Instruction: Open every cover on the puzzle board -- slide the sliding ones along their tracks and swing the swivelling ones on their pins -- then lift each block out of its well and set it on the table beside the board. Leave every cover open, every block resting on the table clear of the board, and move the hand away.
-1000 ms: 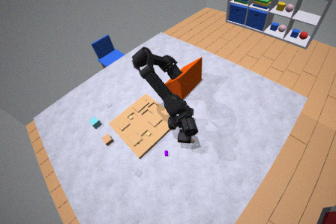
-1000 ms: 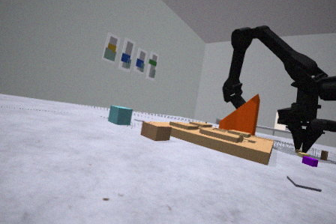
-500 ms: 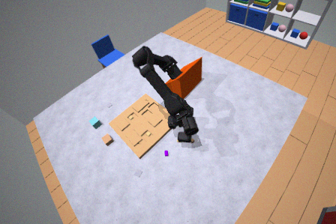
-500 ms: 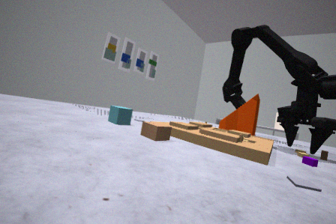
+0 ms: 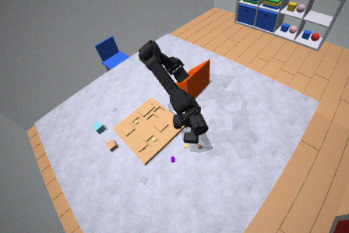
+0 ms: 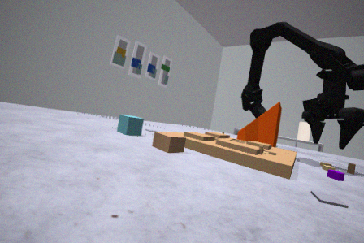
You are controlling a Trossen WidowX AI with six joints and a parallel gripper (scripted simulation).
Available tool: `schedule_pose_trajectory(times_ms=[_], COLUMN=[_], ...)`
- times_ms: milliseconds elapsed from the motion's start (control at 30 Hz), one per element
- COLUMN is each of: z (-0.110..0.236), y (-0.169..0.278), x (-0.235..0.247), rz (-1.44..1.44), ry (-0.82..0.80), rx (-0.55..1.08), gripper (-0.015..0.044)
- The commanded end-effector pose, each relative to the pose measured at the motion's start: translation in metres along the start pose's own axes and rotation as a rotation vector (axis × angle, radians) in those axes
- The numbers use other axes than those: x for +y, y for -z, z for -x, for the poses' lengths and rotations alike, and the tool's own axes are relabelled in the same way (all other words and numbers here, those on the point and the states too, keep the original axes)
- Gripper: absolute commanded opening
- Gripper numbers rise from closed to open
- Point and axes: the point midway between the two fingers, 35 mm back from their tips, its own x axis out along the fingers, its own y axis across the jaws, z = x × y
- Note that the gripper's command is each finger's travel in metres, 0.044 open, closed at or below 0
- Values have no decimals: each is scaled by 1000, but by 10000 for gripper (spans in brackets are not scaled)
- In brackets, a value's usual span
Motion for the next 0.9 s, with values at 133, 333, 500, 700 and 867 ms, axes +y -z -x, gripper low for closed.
schedule_pose_trajectory(times_ms=[133, 333, 500, 700, 867], z=[25, 27, 30, 31, 30], y=[0, -13, -38, -70, -98], x=[0, 6, 16, 27, 33], rz=[-7, 52, 175, 342, 487], ry=[-3, -3, -7, -25, -33], rx=[7, 21, 35, 37, 32], gripper=[440, 309, 178, 20, 0])
